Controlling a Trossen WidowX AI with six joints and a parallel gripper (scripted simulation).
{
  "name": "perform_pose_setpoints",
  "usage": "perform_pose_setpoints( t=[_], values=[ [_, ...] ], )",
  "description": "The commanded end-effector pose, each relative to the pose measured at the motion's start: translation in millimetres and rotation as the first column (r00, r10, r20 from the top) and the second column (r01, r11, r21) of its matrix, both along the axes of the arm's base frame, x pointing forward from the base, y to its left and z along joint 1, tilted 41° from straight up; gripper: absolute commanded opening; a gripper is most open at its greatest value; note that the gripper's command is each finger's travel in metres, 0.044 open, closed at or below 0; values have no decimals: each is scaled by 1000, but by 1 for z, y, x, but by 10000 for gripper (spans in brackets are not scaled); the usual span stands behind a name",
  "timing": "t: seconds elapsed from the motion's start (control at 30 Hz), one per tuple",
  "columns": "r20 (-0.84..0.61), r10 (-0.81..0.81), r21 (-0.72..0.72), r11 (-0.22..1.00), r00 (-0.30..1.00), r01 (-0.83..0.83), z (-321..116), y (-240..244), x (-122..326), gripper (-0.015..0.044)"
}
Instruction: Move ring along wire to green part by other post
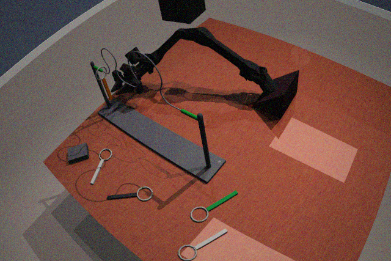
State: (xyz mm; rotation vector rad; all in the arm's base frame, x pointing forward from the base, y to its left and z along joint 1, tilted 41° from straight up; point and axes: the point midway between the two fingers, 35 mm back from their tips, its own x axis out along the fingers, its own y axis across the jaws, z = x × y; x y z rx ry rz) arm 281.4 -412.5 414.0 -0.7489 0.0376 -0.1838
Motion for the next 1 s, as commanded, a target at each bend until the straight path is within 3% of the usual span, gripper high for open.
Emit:
perform_pose_setpoints(
  t=[0.0, 0.97],
  values=[
    [2, -2, -9, 1000, 1000, 2, 3, -1, 6, 160],
    [5, -2, -9, 1000, 1000, 2, 3, -6, 52, 160]
  ],
)
